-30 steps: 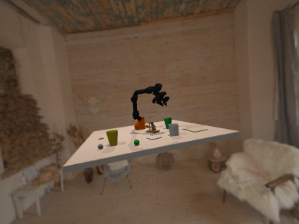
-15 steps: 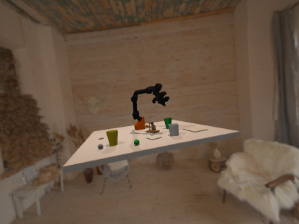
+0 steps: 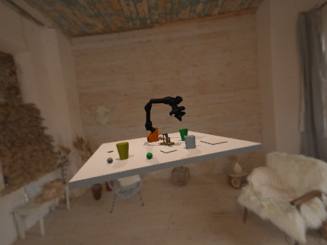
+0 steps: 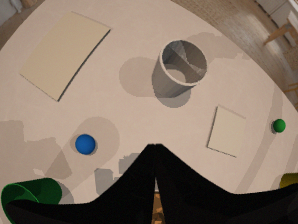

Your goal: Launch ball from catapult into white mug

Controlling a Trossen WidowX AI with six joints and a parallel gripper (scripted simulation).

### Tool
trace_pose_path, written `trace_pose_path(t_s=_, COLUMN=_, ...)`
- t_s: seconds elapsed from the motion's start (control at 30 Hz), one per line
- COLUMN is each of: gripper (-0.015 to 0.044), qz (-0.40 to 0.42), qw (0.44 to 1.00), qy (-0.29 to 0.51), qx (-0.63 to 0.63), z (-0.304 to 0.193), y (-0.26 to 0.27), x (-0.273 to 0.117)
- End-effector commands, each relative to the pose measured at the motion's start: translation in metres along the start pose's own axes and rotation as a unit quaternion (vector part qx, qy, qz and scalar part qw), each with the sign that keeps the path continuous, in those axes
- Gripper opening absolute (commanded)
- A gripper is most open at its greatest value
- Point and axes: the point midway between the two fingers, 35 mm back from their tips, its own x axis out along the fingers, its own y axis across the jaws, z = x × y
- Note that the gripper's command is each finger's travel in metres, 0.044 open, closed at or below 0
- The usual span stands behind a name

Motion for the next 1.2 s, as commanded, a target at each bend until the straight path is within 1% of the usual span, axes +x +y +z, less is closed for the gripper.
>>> trace_pose_path(t_s=0.0, gripper=0.0, qz=-0.001, qw=0.997, qy=0.04, qx=-0.067, z=-0.025, y=0.023, x=0.004)
trace_pose_path(t_s=0.27, gripper=0.0, qz=-0.003, qw=0.977, qy=0.111, qx=-0.184, z=-0.074, y=0.055, x=0.008)
trace_pose_path(t_s=0.57, gripper=0.0, qz=-0.008, qw=0.931, qy=0.188, qx=-0.312, z=-0.129, y=0.078, x=0.007)
trace_pose_path(t_s=0.9, gripper=0.0, qz=-0.015, qw=0.855, qy=0.268, qx=-0.443, z=-0.186, y=0.085, x=-0.002)
trace_pose_path(t_s=1.17, gripper=0.0, qz=-0.021, qw=0.778, qy=0.328, qx=-0.536, z=-0.225, y=0.082, x=-0.013)
